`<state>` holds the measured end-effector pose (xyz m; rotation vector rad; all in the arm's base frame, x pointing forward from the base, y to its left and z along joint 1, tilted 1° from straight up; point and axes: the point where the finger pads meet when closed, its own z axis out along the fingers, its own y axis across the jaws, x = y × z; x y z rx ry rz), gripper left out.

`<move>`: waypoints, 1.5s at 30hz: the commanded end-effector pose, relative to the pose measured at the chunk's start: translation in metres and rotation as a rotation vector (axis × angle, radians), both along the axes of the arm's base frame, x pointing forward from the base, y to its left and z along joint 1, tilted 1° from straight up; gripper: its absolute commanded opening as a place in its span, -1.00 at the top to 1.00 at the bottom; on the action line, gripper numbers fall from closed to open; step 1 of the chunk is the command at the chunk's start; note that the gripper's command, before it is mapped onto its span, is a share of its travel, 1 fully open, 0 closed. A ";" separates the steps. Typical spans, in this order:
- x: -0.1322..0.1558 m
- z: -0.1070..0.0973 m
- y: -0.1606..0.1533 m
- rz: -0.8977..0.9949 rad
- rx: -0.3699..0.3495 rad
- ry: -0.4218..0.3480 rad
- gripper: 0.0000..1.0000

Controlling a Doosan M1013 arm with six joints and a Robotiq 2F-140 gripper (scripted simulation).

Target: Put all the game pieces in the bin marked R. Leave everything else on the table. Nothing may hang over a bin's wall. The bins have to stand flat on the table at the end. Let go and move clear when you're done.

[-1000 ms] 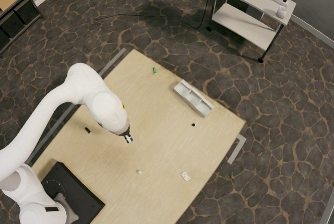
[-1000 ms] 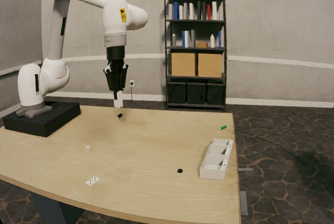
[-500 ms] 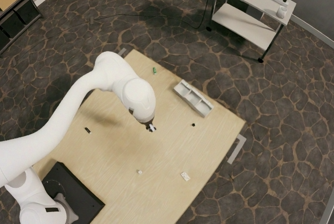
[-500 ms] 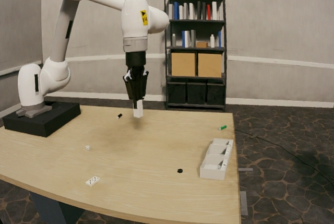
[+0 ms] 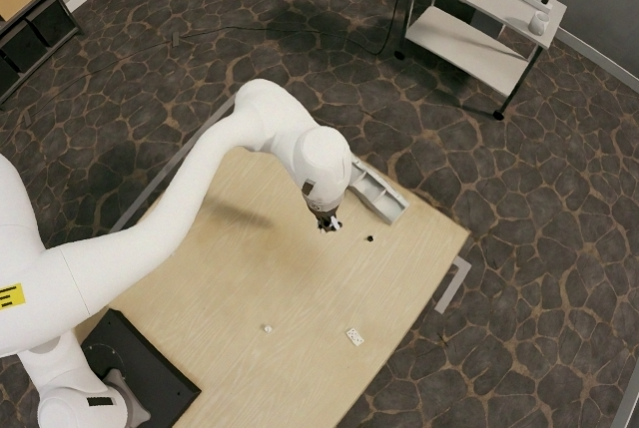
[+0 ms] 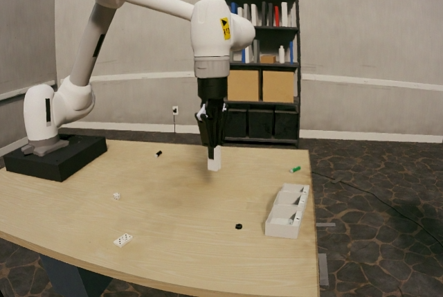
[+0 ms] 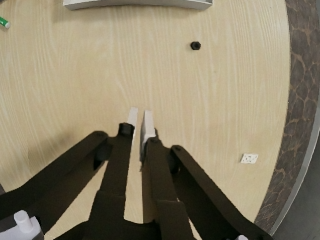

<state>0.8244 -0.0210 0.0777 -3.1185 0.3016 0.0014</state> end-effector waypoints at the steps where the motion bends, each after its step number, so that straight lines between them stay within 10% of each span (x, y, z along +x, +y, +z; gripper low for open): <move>1: 0.028 -0.004 -0.006 0.000 0.001 0.000 0.70; 27: 0.217 -0.040 -0.054 0.000 0.001 0.000 0.70; 45: 0.217 -0.069 -0.053 0.000 0.001 0.000 0.70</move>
